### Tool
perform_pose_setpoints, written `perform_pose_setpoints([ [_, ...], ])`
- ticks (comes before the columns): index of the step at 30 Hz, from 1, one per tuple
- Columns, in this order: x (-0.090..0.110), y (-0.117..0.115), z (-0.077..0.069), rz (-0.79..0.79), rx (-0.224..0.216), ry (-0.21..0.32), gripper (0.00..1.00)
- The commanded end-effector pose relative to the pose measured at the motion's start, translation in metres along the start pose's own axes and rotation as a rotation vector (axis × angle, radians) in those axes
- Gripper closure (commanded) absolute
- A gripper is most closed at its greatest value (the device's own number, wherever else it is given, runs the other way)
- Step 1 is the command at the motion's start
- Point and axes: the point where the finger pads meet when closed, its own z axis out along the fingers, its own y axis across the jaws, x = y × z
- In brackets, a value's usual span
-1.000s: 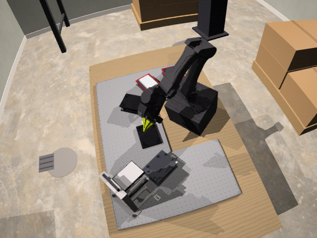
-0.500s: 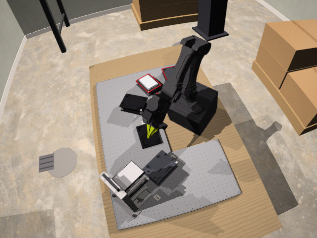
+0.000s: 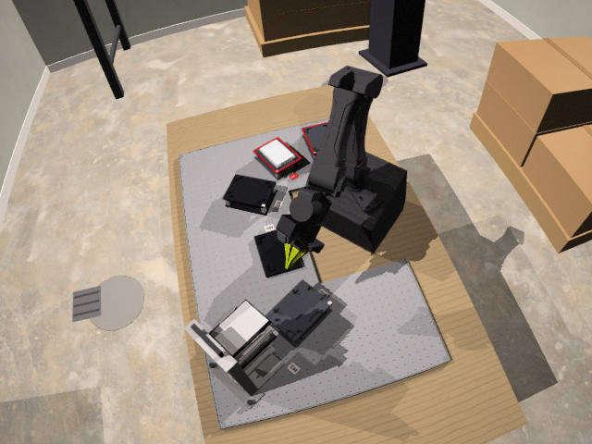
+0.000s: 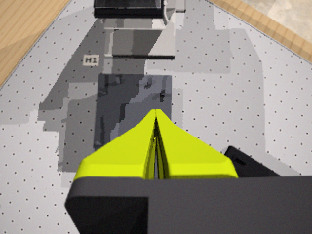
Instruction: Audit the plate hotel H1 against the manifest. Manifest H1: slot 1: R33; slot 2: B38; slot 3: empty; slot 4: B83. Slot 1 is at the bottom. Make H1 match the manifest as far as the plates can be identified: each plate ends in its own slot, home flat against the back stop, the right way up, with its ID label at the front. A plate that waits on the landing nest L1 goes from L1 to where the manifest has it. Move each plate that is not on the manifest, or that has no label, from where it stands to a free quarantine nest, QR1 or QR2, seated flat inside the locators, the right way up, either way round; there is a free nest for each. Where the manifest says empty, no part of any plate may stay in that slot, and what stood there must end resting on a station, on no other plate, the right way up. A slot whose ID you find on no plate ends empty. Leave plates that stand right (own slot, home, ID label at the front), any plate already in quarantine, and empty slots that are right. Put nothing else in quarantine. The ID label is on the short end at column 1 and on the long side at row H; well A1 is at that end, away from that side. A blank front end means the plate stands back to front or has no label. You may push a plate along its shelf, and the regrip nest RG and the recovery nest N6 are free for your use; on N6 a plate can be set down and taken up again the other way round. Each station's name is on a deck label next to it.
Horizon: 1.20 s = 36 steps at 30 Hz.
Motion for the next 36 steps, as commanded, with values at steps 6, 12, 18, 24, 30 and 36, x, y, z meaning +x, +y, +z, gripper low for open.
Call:
perform_pose_setpoints([
  [6,-0.015,0.024,0.003,0.023,0.026,-0.025,1.00],
  [12,-0.015,0.037,0.005,0.022,0.026,-0.020,1.00],
  [18,-0.035,0.041,-0.014,0.032,0.020,-0.047,0.00],
  [24,-0.049,0.042,-0.029,0.032,0.019,-0.047,0.00],
  [30,-0.058,0.042,-0.039,0.032,0.019,-0.047,0.00],
  [36,-0.070,0.042,-0.052,0.032,0.019,-0.047,0.00],
])
